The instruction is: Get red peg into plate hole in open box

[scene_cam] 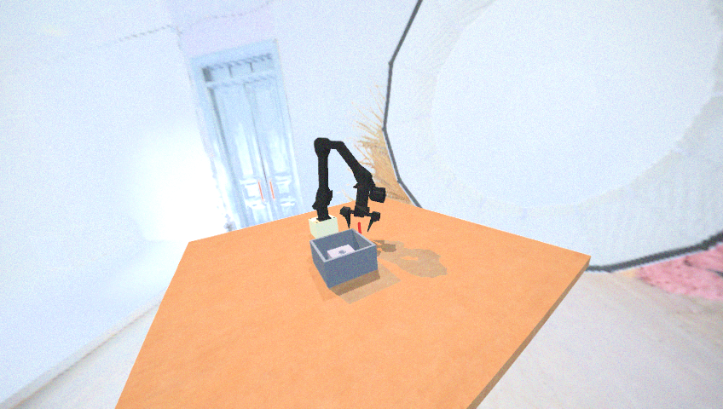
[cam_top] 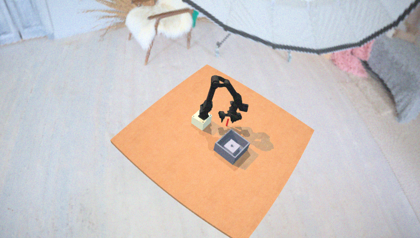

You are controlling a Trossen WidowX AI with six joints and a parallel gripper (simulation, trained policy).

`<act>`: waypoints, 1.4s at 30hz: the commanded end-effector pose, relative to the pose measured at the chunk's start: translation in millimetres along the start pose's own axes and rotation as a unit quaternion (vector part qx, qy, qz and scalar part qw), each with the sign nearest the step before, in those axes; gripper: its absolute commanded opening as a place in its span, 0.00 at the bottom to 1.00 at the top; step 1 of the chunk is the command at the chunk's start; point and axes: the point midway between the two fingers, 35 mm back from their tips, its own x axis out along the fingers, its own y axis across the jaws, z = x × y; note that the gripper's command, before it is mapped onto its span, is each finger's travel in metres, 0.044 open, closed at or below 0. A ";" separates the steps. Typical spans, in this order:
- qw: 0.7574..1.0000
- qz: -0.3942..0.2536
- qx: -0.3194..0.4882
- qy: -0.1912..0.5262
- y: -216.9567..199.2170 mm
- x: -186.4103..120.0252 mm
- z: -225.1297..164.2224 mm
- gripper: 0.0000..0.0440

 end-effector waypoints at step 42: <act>0.998 -0.023 0.007 -0.066 9.2 -35.4 45.1 0.00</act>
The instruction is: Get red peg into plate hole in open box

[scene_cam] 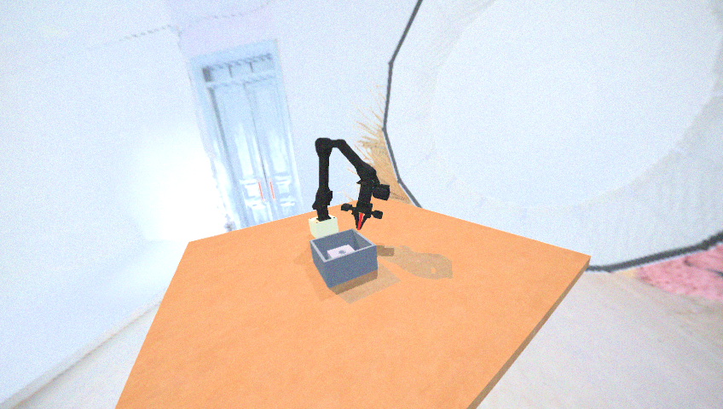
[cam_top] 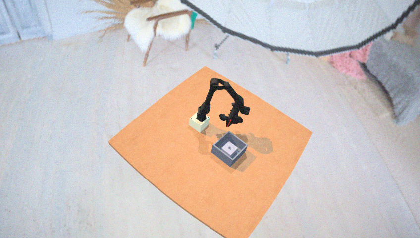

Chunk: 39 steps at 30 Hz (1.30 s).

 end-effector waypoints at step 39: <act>0.988 0.023 0.146 -0.035 -31.2 -22.1 180.6 0.00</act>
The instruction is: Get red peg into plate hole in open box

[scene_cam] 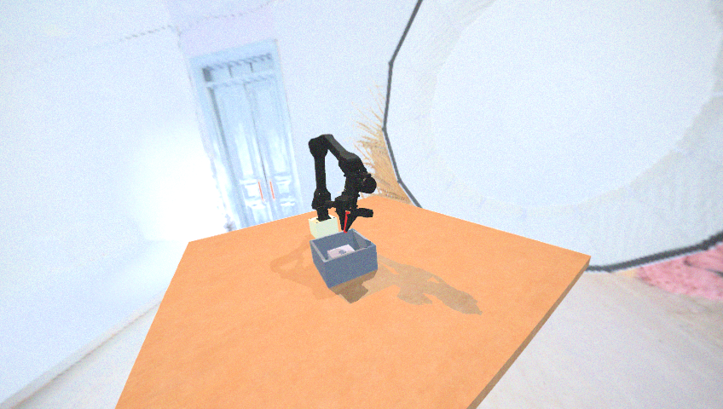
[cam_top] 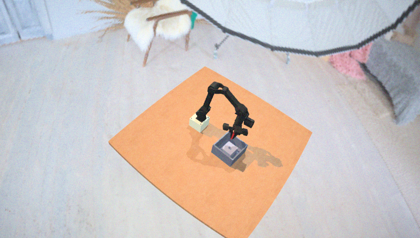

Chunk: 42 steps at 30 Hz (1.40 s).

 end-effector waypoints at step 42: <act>0.985 0.123 -0.069 0.100 70.9 55.1 81.3 1.00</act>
